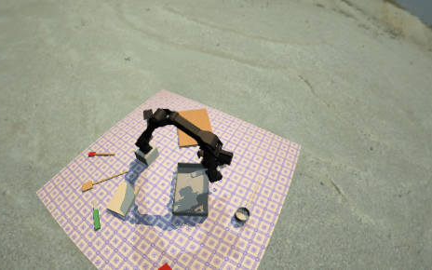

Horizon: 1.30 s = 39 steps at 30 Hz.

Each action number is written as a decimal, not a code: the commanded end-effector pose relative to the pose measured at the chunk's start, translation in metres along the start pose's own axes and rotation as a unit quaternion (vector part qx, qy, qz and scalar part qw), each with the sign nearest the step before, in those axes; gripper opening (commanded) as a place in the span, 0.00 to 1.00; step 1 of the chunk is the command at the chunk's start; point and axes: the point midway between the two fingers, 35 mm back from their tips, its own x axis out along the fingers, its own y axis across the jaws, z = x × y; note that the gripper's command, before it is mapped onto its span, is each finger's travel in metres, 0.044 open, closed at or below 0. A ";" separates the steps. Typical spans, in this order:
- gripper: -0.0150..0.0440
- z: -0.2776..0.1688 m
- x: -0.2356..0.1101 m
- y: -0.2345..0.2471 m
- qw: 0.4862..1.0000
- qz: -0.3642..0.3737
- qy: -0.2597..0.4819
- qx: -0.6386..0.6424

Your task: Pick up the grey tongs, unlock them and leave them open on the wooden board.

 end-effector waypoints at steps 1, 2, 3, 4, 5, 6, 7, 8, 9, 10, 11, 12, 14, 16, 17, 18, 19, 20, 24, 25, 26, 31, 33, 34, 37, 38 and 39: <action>0.00 0.019 -0.004 0.020 0.999 0.001 -0.003 -0.038; 0.00 0.024 -0.005 0.025 0.999 0.001 -0.003 -0.047; 0.00 0.028 -0.006 0.031 0.998 0.001 -0.003 -0.057; 0.00 0.033 -0.006 0.037 0.998 0.002 -0.004 -0.066; 0.00 0.038 -0.007 0.042 0.997 0.002 -0.004 -0.076; 0.00 0.042 -0.008 0.048 0.996 0.002 -0.004 -0.086; 0.00 0.046 -0.009 0.054 0.995 0.002 -0.005 -0.095; 0.00 0.051 -0.010 0.060 0.994 0.003 -0.005 -0.105; 0.00 0.054 -0.010 0.066 0.993 0.003 -0.005 -0.114; 0.00 0.058 -0.011 0.072 0.992 0.003 -0.006 -0.123; 0.00 0.062 -0.012 0.077 0.991 0.003 -0.006 -0.132; 0.00 0.066 -0.013 0.083 0.990 0.004 -0.006 -0.141; 0.00 0.072 -0.015 0.095 0.987 0.004 -0.007 -0.159; 0.00 0.079 -0.016 0.108 0.984 0.004 -0.007 -0.177; 0.00 0.082 -0.017 0.114 0.982 0.005 -0.007 -0.186; 0.00 0.085 -0.018 0.120 0.981 0.005 -0.007 -0.195; 0.00 0.088 -0.019 0.126 0.979 0.005 -0.007 -0.204; 0.00 0.091 -0.019 0.133 0.977 0.005 -0.007 -0.213; 0.00 0.101 -0.023 0.159 0.969 0.006 -0.008 -0.248; 0.00 0.103 -0.024 0.165 0.966 0.006 -0.008 -0.257; 0.00 0.105 -0.024 0.172 0.964 0.006 -0.008 -0.266; 0.00 0.108 -0.026 0.182 0.960 0.006 -0.008 -0.279; 0.00 0.109 -0.026 0.186 0.959 0.007 -0.009 -0.284; 0.00 0.110 -0.026 0.189 0.957 0.007 -0.010 -0.288; 0.00 0.113 -0.027 0.203 0.952 0.007 -0.010 -0.307; 0.00 0.114 -0.026 0.209 0.950 0.008 -0.012 -0.312; 0.00 0.116 -0.027 0.215 0.947 0.008 -0.013 -0.320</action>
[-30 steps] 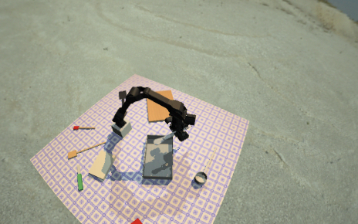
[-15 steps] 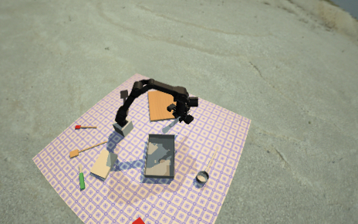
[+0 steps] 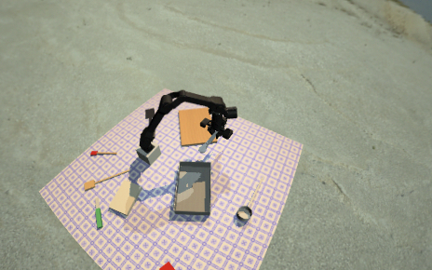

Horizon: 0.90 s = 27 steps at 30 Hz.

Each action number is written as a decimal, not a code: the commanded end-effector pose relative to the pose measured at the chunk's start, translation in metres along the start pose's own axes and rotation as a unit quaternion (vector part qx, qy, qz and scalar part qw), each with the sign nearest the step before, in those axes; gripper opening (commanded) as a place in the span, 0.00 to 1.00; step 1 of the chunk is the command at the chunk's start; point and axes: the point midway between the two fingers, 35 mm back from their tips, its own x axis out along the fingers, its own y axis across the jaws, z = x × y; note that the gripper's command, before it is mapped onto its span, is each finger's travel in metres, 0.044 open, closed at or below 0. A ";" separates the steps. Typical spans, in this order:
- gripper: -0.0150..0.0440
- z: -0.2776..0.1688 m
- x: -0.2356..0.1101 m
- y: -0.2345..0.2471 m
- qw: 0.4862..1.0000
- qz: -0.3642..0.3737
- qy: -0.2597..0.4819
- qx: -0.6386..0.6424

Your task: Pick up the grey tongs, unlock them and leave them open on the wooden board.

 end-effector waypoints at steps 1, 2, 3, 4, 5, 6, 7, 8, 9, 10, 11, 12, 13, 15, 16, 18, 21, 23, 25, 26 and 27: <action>0.00 0.019 -0.001 0.018 0.999 0.002 -0.006 -0.035; 0.00 0.024 -0.001 0.023 0.999 0.002 -0.006 -0.044; 0.00 0.028 -0.001 0.028 0.999 0.001 -0.006 -0.054; 0.00 0.033 -0.002 0.033 0.998 0.001 -0.007 -0.062; 0.00 0.038 -0.002 0.039 0.997 0.001 -0.007 -0.072; 0.00 0.042 -0.002 0.044 0.997 0.001 -0.008 -0.082; 0.00 0.047 -0.002 0.050 0.996 0.002 -0.008 -0.091; 0.00 0.051 -0.002 0.056 0.995 0.002 -0.008 -0.101; 0.00 0.056 -0.002 0.062 0.994 0.002 -0.008 -0.111; 0.00 0.060 -0.002 0.067 0.993 0.002 -0.008 -0.121; 0.00 0.064 -0.002 0.073 0.991 0.002 -0.009 -0.130; 0.00 0.068 -0.002 0.079 0.990 0.002 -0.009 -0.140; 0.00 0.072 -0.002 0.086 0.989 0.003 -0.009 -0.150; 0.00 0.080 -0.003 0.098 0.986 0.003 -0.010 -0.168; 0.00 0.083 -0.002 0.104 0.984 0.003 -0.009 -0.178; 0.00 0.090 -0.003 0.117 0.980 0.003 -0.009 -0.197; 0.00 0.099 -0.003 0.136 0.974 0.004 -0.010 -0.225; 0.00 0.105 -0.003 0.150 0.970 0.005 -0.010 -0.244; 0.00 0.110 -0.003 0.163 0.965 0.005 -0.010 -0.263; 0.00 0.113 -0.003 0.170 0.962 0.005 -0.010 -0.273; 0.00 0.115 -0.003 0.177 0.959 0.006 -0.010 -0.282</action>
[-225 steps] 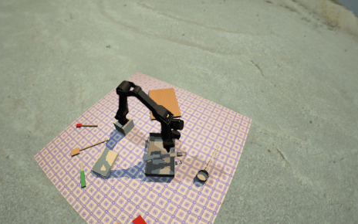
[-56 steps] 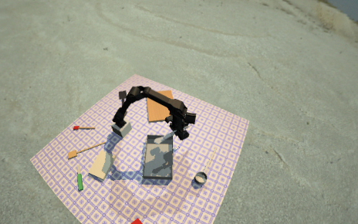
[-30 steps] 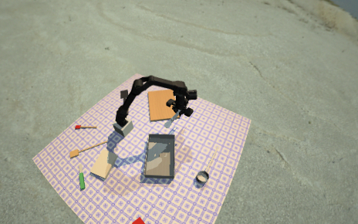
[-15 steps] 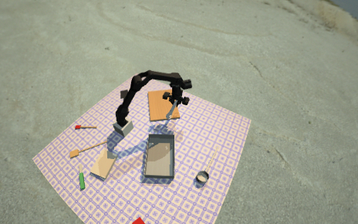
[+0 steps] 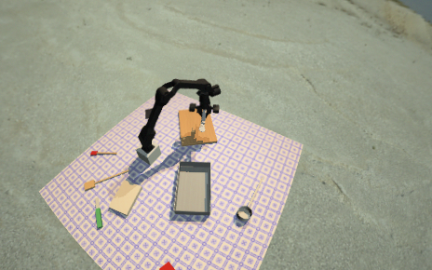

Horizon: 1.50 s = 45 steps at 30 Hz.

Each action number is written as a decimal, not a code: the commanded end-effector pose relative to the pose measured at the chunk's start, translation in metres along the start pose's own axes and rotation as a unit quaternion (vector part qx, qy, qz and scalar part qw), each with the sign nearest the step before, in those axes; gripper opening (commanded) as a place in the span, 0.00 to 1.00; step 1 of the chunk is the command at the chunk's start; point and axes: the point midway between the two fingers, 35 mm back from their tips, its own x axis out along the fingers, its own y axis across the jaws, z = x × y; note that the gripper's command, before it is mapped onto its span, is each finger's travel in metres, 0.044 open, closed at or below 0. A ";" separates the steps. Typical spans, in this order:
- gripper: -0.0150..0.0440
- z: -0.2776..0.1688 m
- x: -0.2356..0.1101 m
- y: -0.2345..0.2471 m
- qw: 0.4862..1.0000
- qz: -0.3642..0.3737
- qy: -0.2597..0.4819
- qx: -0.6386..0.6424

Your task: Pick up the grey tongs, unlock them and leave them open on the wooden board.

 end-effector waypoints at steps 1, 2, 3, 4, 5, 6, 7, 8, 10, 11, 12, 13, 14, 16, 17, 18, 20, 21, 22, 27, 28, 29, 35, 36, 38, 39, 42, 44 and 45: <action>0.00 0.022 0.000 0.019 0.999 0.003 -0.002 -0.041; 0.00 0.027 0.000 0.024 0.999 0.003 -0.002 -0.050; 0.00 0.032 0.000 0.029 0.998 0.003 -0.002 -0.060; 0.00 0.037 0.000 0.035 0.998 0.003 -0.002 -0.070; 0.00 0.042 0.000 0.040 0.997 0.004 -0.003 -0.080; 0.00 0.047 0.000 0.045 0.996 0.004 -0.003 -0.089; 0.00 0.052 0.000 0.051 0.995 0.004 -0.003 -0.099; 0.00 0.056 0.000 0.056 0.994 0.005 -0.002 -0.109; 0.00 0.062 0.000 0.064 0.993 0.005 -0.002 -0.122; 0.00 0.063 0.000 0.065 0.992 0.005 -0.002 -0.123; 0.00 0.063 0.000 0.065 0.992 0.005 -0.002 -0.123; 0.00 0.063 0.000 0.065 0.992 0.005 -0.002 -0.123; 0.00 0.063 0.000 0.065 0.992 0.005 -0.002 -0.123; 0.00 0.063 0.000 0.065 0.992 0.005 -0.002 -0.123; 0.00 0.063 0.001 0.064 0.992 0.006 -0.005 -0.122; 0.00 0.063 0.001 0.064 0.993 0.008 -0.010 -0.121; 0.00 0.064 0.002 0.064 0.993 0.014 -0.028 -0.116; 0.00 0.064 0.002 0.063 0.993 0.018 -0.040 -0.113; 0.00 0.065 0.002 0.063 0.992 0.023 -0.054 -0.109; 0.00 0.066 0.002 0.060 0.986 0.044 -0.132 -0.093; 0.00 0.066 0.001 0.060 0.984 0.048 -0.147 -0.090; 0.00 0.067 0.000 0.059 0.981 0.051 -0.163 -0.088; 0.00 0.066 -0.006 0.055 0.962 0.068 -0.253 -0.074; 0.00 0.065 -0.008 0.055 0.958 0.070 -0.268 -0.073; 0.00 0.065 -0.011 0.054 0.949 0.074 -0.298 -0.071; 0.00 0.064 -0.013 0.053 0.944 0.076 -0.313 -0.070; 0.00 0.062 -0.020 0.052 0.928 0.079 -0.358 -0.070; 0.00 0.059 -0.024 0.051 0.916 0.081 -0.387 -0.071; 0.00 0.058 -0.027 0.051 0.910 0.081 -0.401 -0.071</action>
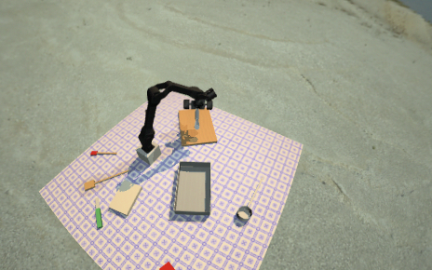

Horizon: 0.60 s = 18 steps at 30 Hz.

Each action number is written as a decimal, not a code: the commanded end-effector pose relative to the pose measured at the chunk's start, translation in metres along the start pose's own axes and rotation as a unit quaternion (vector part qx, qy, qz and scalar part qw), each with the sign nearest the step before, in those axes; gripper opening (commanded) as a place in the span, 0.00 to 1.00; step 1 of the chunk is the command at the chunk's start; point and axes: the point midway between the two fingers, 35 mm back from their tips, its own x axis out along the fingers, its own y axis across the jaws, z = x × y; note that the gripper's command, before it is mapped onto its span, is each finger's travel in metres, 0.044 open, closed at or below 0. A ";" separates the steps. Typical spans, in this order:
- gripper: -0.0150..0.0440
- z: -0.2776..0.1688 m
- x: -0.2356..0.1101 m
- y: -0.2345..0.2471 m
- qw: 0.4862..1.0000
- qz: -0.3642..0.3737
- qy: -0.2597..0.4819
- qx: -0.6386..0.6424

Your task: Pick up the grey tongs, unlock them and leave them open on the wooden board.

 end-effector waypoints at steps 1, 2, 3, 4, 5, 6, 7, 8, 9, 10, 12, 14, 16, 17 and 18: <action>0.00 0.006 -0.012 0.001 0.998 0.000 -0.066 -0.013; 0.00 0.006 -0.015 0.002 0.997 0.000 -0.081 -0.016; 0.00 0.007 -0.018 0.002 0.995 0.000 -0.096 -0.018; 0.00 0.007 -0.022 0.003 0.994 0.000 -0.112 -0.022; 0.00 0.008 -0.025 0.004 0.992 0.000 -0.127 -0.025; 0.00 0.008 -0.028 0.005 0.990 0.000 -0.141 -0.029; 0.00 0.009 -0.032 0.006 0.987 0.000 -0.156 -0.032; 0.00 0.009 -0.035 0.007 0.985 0.000 -0.171 -0.036; 0.00 0.009 -0.039 0.008 0.982 0.000 -0.185 -0.041; 0.00 0.009 -0.043 0.009 0.979 0.000 -0.199 -0.045; 0.00 0.009 -0.050 0.012 0.973 0.000 -0.225 -0.054; 0.00 0.009 -0.052 0.013 0.971 0.000 -0.234 -0.058; 0.00 0.009 -0.052 0.013 0.971 0.000 -0.234 -0.058; 0.00 0.009 -0.052 0.013 0.971 0.000 -0.234 -0.058; 0.00 0.009 -0.052 0.013 0.971 0.000 -0.234 -0.058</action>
